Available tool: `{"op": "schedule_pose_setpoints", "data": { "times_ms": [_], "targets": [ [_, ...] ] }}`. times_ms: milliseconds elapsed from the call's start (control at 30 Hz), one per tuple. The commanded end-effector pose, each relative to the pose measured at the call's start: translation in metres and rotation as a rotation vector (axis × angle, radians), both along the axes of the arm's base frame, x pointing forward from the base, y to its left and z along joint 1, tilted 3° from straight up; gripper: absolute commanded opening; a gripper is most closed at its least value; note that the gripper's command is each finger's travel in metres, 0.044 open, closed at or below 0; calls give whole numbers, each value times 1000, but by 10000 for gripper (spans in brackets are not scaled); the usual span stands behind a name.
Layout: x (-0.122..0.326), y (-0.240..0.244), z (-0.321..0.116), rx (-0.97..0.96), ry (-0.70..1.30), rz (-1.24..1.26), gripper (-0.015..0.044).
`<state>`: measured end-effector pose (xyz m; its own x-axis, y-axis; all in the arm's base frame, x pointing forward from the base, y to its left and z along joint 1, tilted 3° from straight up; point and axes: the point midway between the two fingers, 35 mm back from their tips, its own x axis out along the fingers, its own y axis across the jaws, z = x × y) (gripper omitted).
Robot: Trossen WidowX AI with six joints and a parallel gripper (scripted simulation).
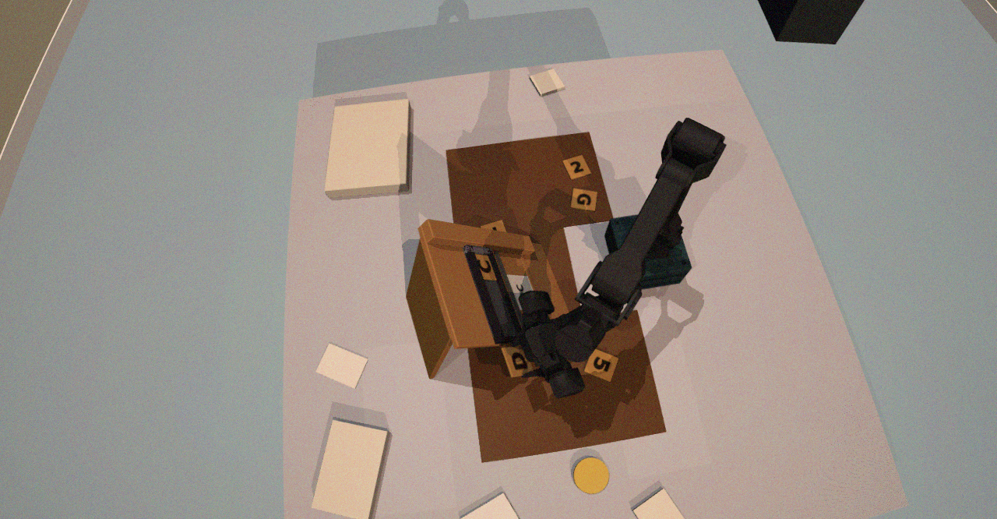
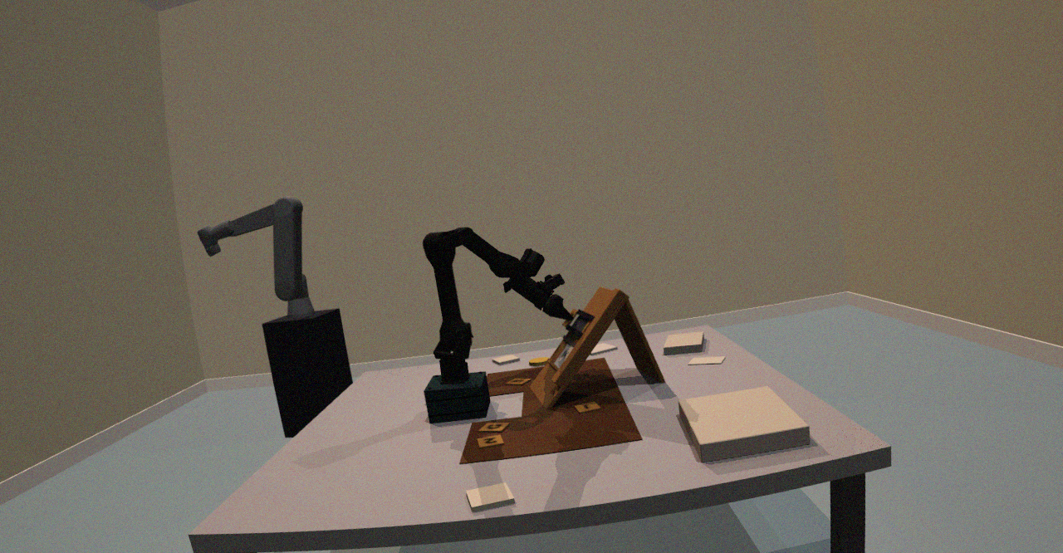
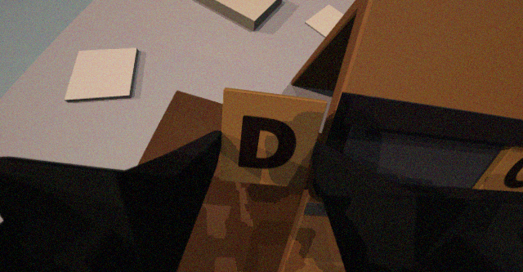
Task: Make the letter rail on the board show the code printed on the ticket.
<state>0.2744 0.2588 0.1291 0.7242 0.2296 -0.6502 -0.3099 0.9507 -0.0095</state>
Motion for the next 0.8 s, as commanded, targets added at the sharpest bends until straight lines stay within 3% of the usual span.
{"op": "schedule_pose_setpoints", "data": {
  "times_ms": [0, 767],
  "targets": [
    [1, -3, 0, 1, -1, 1, 0],
    [5, -13, 0, 0, -1, 1, 0]
  ]
}}
